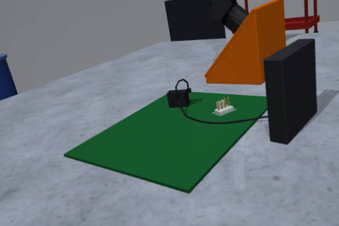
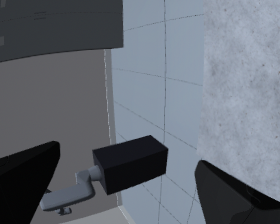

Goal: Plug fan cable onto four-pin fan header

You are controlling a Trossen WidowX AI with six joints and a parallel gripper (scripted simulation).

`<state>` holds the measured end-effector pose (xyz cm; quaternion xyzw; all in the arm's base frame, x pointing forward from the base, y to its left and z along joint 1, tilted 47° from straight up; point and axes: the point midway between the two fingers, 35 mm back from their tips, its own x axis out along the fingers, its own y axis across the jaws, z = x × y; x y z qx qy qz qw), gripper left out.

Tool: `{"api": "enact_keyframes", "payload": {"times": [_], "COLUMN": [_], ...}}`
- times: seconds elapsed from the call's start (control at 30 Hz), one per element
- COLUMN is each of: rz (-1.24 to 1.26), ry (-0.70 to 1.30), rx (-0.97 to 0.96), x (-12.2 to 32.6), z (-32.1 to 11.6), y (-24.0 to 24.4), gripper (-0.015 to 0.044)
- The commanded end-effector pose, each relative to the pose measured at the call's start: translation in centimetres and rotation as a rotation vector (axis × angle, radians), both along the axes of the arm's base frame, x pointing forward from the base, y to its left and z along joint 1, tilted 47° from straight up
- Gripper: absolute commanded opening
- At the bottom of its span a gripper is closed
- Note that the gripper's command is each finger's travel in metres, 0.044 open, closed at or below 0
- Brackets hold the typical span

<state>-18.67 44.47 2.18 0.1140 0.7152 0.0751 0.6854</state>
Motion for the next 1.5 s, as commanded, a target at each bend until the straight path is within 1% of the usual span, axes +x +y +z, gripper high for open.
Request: {"api": "enact_keyframes", "payload": {"times": [0.0, 0.03, 0.1, 0.17, 0.37, 0.53, 0.8, 0.97, 1.13, 1.3, 1.47], "rz": [0.000, 0.000, 0.000, 0.022, 0.222, 0.403, 0.675, 0.873, 1.056, 1.252, 1.456], "ry": [0.000, 0.000, 0.000, -0.028, -0.250, -0.381, -0.459, -0.441, -0.370, -0.242, -0.062], "rx": [0.000, 0.000, 0.000, -0.006, -0.113, -0.258, -0.503, -0.670, -0.818, -0.948, -1.041], "x": [0.0, 0.0, 0.0, 1.2, 11.5, 19.2, 28.1, 32.6, 36.4, 39.5, 41.8], "z": [0.0, 0.0, 0.0, -0.1, -0.8, -1.0, -0.8, -0.6, -0.1, 0.7, 1.5], "y": [0.0, 0.0, 0.0, 0.1, -0.8, -3.1, -8.0, -12.1, -16.3, -21.0, -25.9], "gripper": [0.0426, 0.0440, 0.0440, 0.0440, 0.0440, 0.0440, 0.0440, 0.0440, 0.0440, 0.0440, 0.0440]}}
